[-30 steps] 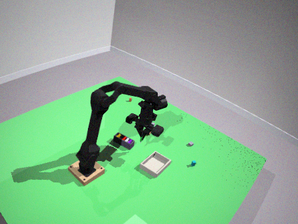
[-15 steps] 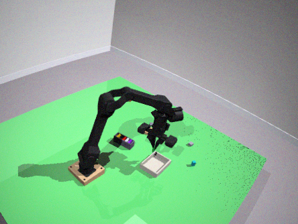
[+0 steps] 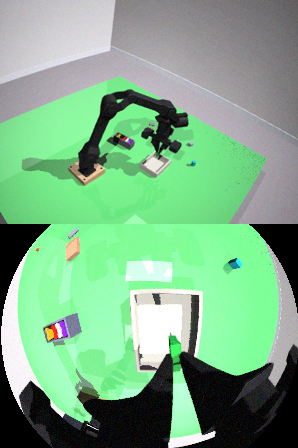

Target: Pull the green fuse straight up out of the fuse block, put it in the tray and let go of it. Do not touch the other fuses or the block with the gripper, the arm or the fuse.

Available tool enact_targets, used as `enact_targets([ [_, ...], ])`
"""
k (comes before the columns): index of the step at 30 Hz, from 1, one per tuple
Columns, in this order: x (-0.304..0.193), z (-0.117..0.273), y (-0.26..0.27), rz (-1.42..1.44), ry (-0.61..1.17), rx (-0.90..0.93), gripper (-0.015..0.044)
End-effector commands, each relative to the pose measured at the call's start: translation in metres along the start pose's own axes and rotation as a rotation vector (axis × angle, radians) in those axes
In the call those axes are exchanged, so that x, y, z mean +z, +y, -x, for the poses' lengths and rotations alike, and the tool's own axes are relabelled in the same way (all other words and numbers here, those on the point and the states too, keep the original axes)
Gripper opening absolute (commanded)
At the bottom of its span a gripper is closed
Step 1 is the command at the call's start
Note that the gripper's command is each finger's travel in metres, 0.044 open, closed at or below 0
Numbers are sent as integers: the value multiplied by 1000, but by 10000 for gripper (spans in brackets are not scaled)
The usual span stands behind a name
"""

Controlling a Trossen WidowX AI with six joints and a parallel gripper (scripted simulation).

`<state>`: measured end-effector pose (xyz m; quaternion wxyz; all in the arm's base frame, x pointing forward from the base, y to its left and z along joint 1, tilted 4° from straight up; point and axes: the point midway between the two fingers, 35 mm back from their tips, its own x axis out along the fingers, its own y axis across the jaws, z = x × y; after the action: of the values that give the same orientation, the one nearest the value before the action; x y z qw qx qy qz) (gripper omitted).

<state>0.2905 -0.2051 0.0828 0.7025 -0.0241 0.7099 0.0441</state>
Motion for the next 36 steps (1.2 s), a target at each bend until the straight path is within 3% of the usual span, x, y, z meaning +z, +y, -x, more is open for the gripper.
enact_targets([
  [1,-2,-9,-1,4,7,0,0],
  [21,-2,-35,0,4,7,0,0],
  [33,-1,-32,0,0,3,2,315],
  [36,-1,-13,-1,2,5,1,330],
])
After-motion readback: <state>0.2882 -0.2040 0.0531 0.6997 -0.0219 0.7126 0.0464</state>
